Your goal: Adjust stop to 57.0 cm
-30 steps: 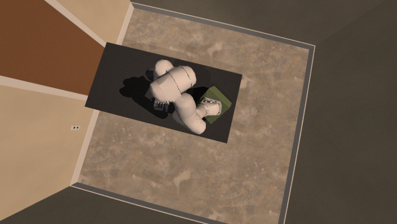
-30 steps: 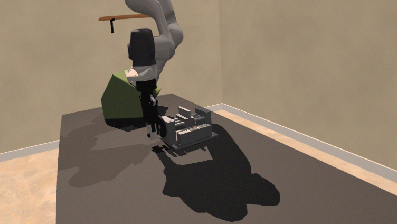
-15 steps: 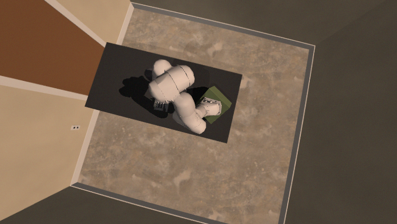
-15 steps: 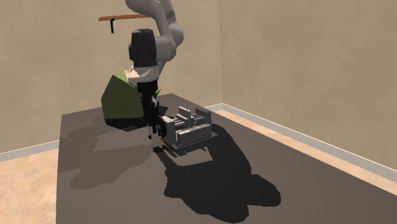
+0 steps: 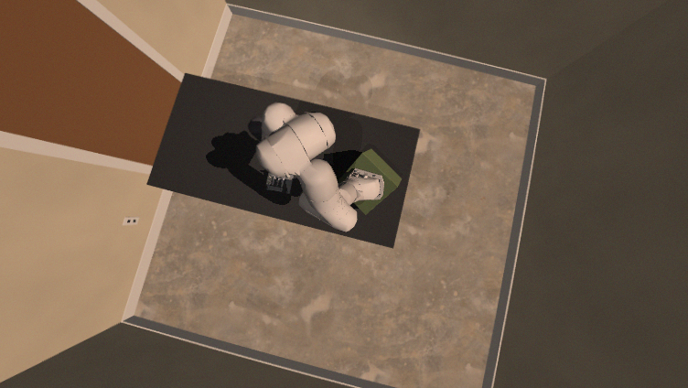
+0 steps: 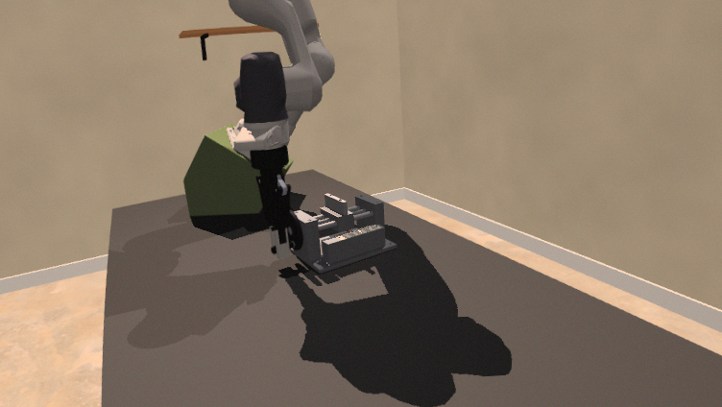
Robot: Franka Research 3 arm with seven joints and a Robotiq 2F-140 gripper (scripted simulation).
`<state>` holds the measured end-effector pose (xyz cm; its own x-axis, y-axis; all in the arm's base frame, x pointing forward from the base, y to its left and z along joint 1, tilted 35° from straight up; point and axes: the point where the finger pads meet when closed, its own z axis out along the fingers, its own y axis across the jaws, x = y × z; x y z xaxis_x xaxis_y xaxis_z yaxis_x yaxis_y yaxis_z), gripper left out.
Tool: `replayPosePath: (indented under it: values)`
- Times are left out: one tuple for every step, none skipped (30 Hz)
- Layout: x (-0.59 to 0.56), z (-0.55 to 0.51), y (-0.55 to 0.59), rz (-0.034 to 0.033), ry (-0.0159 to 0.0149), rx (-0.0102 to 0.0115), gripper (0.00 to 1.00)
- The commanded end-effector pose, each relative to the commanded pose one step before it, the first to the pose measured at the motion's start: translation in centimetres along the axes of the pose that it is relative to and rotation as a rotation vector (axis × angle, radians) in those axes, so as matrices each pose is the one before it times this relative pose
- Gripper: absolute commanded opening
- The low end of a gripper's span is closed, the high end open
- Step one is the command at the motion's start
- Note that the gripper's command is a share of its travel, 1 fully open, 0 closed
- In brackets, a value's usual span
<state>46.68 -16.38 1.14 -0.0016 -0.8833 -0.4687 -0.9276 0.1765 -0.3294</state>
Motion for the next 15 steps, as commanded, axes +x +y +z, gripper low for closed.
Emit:
replayPosePath:
  values:
    - [0.17, -0.165, -0.608, 0.00685, 0.00186, 0.00798, 0.04]
    - [0.0, -0.016, -0.05, 0.0, 0.0, 0.0, 0.04]
    - [0.0, -0.015, -0.047, 0.0, 0.0, 0.0, 0.04]
    - [0.0, -0.014, -0.045, 0.0, 0.0, 0.0, 0.04]
    - [0.0, -0.022, -0.043, 0.0, 0.0, 0.0, 0.04]
    - [0.0, -0.021, -0.041, 0.0, 0.0, 0.0, 0.04]
    - [0.0, -0.02, -0.038, 0.0, 0.0, 0.0, 0.04]
    - [0.0, -0.019, -0.036, 0.0, 0.0, 0.0, 0.04]
    - [0.0, -0.018, -0.034, 0.0, 0.0, 0.0, 0.04]
    - [0.0, -0.016, -0.031, 0.0, 0.0, 0.0, 0.04]
    - [0.0, -0.015, -0.029, 0.0, 0.0, 0.0, 0.04]
    - [0.0, 0.0, 0.0, 0.0, 0.0, 0.0, 0.04]
    - [0.0, 0.0, 0.0, 0.0, 0.0, 0.0, 0.04]
    - [0.0, -0.014, -0.027, 0.0, 0.0, 0.0, 0.04]
    - [0.0, -0.013, -0.025, 0.0, 0.0, 0.0, 0.04]
